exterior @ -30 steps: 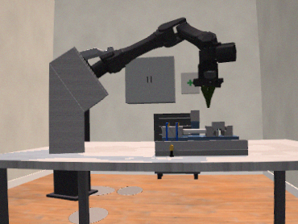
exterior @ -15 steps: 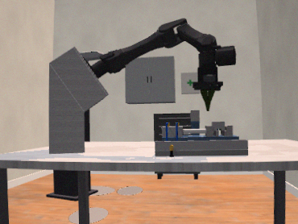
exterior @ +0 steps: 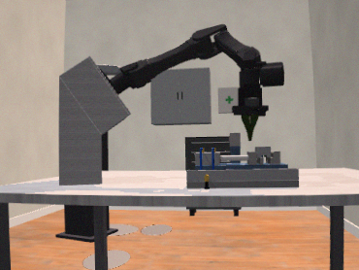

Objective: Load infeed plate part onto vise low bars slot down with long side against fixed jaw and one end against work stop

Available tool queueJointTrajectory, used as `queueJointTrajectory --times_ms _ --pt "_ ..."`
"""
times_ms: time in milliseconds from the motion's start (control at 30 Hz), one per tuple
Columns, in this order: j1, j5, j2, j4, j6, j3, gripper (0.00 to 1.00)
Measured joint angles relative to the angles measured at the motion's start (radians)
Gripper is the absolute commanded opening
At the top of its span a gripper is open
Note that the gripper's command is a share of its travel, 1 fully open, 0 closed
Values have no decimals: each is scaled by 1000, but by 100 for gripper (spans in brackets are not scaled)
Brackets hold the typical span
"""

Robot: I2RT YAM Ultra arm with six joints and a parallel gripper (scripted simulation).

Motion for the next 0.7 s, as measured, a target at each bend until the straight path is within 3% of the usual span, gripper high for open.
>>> queueJointTrajectory --times_ms 700 --pt "24 18 22 69 36 -6 0"
